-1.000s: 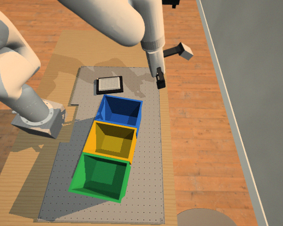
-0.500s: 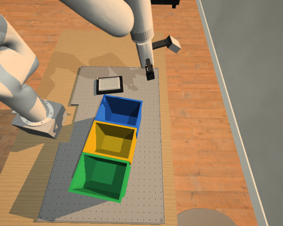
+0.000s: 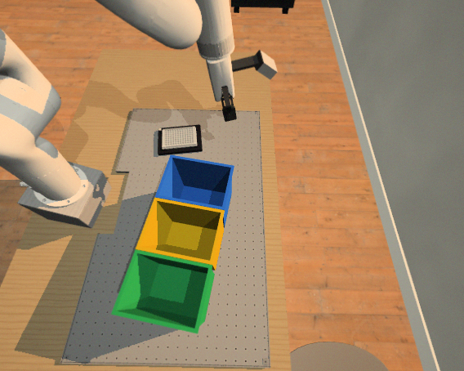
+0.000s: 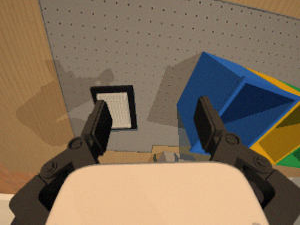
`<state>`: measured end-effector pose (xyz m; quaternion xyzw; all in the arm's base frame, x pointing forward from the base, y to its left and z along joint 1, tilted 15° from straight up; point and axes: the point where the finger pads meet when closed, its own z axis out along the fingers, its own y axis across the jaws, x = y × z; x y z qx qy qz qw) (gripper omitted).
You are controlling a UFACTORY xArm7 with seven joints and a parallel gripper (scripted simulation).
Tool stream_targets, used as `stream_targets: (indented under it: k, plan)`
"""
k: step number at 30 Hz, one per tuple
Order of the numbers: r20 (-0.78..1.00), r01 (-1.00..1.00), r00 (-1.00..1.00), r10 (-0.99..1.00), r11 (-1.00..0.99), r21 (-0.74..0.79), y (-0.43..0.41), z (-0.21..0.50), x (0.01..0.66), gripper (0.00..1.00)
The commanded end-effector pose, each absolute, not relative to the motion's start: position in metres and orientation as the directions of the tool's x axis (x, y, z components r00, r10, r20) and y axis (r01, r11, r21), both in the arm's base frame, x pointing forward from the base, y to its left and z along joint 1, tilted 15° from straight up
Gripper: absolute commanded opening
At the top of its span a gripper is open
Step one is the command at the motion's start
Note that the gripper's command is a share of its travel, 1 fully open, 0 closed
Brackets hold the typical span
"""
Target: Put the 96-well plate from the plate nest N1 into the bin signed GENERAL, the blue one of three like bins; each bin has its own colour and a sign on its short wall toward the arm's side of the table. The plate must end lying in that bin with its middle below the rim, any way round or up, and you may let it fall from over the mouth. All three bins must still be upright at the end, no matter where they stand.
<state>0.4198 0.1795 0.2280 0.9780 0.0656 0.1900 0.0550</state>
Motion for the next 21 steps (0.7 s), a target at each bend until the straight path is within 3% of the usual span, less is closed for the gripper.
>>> stream_targets:
  k: [1,21]
  plan:
    - [0.365,0.109,0.919,0.148,-0.986,0.127,0.194,0.224,0.403,1.0]
    - [0.295,0.104,0.947,0.126,-0.991,0.089,0.233,0.202,0.341,1.0]
